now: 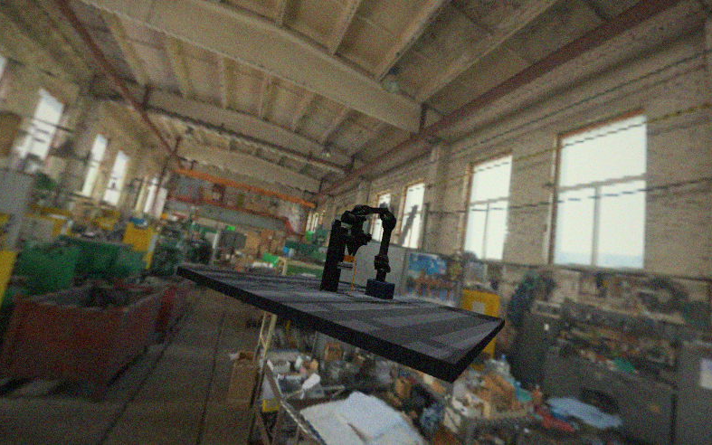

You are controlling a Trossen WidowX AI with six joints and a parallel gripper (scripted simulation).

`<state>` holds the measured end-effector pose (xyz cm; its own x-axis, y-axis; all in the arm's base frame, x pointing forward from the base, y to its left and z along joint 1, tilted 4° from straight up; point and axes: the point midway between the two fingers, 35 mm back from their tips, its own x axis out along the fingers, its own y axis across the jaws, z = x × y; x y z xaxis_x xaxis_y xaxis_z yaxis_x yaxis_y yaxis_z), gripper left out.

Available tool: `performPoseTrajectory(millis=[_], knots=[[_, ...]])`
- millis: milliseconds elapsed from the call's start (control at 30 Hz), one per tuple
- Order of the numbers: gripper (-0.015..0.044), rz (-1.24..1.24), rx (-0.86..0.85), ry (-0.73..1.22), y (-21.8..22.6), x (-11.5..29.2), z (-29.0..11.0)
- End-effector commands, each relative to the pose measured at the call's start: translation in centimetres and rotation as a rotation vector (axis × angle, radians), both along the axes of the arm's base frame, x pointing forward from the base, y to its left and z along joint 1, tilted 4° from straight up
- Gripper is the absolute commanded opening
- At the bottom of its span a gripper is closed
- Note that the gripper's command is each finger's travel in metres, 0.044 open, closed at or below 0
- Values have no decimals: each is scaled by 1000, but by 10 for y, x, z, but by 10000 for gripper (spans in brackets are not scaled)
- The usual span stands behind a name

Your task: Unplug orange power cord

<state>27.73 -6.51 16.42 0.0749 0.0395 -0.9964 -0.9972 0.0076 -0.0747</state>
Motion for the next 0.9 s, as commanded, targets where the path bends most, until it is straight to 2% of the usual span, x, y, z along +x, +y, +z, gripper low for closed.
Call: performPoseTrajectory(millis=[0,567,733,867], knots=[[160,6,2,9,-4,-1,-2],[160,6,2,9,-4,0,-14],[29,0,1,6,-4,0,-11],[2,0,1,6,-4,0,-11]])
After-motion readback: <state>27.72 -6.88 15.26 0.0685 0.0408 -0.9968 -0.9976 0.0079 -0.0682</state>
